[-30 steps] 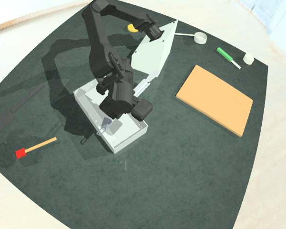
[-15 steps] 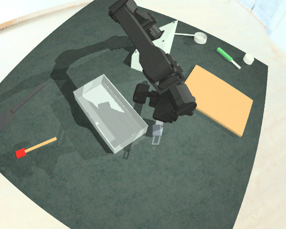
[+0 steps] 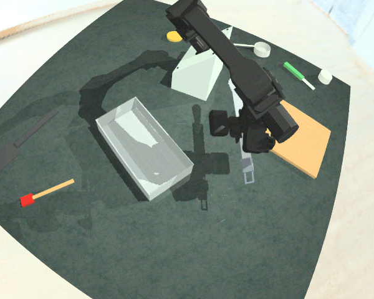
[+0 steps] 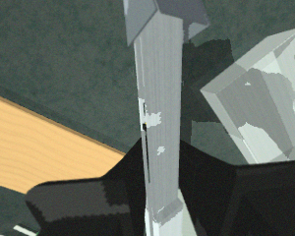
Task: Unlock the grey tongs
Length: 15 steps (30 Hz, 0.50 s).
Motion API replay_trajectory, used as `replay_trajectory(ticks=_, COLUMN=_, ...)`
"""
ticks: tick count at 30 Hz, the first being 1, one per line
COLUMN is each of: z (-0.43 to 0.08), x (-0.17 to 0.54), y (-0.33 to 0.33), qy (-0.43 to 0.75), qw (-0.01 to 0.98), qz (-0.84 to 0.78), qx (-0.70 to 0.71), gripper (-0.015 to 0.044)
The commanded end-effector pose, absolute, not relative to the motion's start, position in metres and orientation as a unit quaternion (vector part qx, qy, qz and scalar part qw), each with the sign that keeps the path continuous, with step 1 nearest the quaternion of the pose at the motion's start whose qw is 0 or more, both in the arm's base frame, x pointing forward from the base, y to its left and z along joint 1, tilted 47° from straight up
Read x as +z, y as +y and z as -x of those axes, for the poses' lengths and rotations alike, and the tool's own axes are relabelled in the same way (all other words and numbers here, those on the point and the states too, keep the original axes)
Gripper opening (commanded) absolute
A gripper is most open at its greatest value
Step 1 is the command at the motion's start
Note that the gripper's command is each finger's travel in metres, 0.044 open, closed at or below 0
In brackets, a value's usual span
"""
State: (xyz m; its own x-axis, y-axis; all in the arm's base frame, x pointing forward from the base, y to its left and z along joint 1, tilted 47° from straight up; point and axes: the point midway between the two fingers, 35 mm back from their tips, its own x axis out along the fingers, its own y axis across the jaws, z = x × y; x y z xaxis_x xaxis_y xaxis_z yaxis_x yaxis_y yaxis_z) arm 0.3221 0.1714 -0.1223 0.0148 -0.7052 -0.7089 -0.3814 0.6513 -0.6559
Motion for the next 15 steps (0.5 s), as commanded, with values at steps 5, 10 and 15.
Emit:
replay_trajectory(ticks=5, z=-0.279, x=-0.148, y=0.214, qy=0.698, qw=0.557, qz=0.448, qx=-0.053, gripper=-0.015)
replay_trajectory(ticks=10, z=-0.25, x=-0.163, y=0.234, qy=0.699, qw=0.529, qz=0.481, qx=-0.004, gripper=-0.015)
replay_trajectory(ticks=15, z=-0.217, x=-0.177, y=0.252, qy=0.699, qw=0.497, qz=0.512, qx=0.044, gripper=-0.015)
